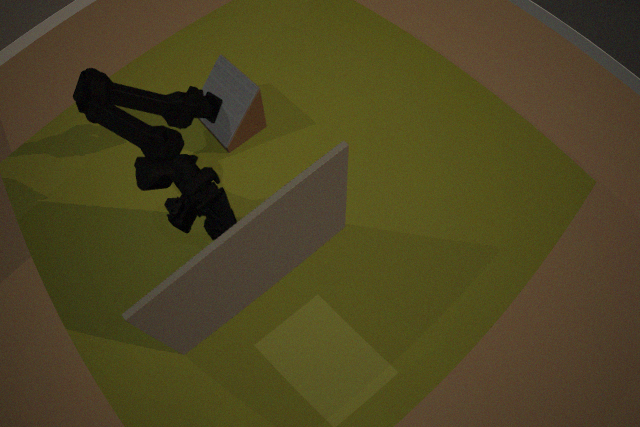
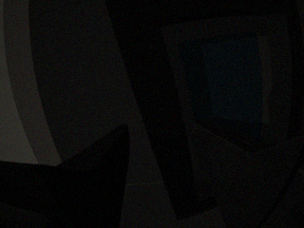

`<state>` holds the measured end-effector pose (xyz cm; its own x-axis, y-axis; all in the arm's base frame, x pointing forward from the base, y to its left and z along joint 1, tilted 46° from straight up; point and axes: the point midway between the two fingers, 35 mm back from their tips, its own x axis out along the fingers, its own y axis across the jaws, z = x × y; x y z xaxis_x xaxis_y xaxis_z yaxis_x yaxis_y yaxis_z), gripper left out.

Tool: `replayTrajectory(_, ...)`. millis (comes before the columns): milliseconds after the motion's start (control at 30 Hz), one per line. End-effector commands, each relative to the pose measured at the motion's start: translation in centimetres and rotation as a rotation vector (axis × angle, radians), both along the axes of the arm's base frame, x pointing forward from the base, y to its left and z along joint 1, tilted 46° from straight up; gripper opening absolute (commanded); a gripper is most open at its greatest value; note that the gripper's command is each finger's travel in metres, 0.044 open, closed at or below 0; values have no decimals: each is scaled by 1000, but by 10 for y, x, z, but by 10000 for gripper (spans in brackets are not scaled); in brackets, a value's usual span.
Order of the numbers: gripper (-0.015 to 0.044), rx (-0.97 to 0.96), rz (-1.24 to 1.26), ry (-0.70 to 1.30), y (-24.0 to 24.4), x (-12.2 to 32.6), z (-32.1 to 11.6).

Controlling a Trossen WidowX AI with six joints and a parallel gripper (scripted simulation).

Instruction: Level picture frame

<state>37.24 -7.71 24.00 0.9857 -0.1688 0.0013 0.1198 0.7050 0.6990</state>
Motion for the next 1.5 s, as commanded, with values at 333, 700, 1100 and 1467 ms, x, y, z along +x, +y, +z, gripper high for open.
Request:
replayTrajectory(333, 260, -208, 1, 35, 4, -57, 4)
replayTrajectory(700, 260, -359, -3, 47, 10, -95, 1)
replayTrajectory(1100, 260, -371, 3, 71, 64, -172, 13)
replayTrajectory(1467, 260, -376, 6, 75, 64, -191, 9)
